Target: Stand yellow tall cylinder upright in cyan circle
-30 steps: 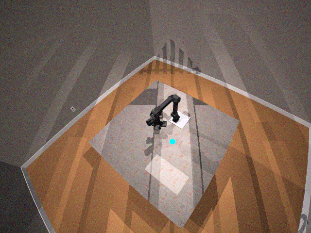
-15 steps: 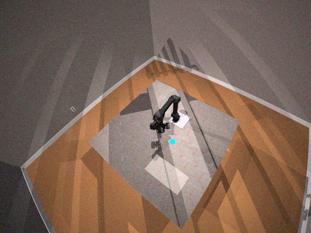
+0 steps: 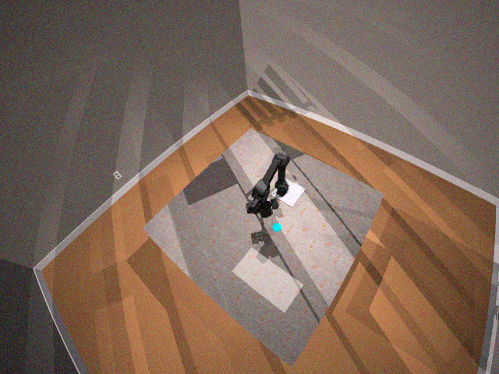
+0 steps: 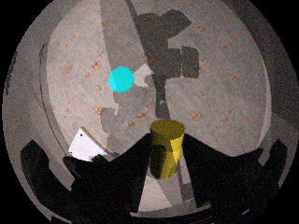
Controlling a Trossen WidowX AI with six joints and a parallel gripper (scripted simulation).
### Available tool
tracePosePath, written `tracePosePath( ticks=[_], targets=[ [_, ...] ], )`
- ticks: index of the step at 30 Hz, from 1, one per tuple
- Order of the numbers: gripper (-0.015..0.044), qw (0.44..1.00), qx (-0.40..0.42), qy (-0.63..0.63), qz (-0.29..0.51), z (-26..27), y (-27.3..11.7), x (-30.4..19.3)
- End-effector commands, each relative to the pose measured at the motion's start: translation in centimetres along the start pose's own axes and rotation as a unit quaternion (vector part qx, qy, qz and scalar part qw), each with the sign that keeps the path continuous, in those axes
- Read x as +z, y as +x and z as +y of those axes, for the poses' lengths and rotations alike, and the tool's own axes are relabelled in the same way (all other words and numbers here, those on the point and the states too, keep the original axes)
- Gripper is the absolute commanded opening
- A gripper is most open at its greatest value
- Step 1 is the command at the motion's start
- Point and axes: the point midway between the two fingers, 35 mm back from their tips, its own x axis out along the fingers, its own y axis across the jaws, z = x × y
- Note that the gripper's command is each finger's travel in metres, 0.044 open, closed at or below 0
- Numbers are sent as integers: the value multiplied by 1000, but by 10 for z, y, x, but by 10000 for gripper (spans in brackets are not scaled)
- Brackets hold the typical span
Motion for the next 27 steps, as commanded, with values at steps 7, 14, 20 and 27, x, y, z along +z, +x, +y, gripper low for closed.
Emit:
tracePosePath(
  ticks=[7, 14, 20, 27],
  targets=[
    [105, 999, 5, -49, -1, 22, -4, 21],
    [105, 996, 10, -86, -1, 39, -6, 34],
    [105, 993, 13, -117, -2, 55, -8, 44],
    [105, 988, 17, -154, -2, 74, -10, 55]
  ],
)
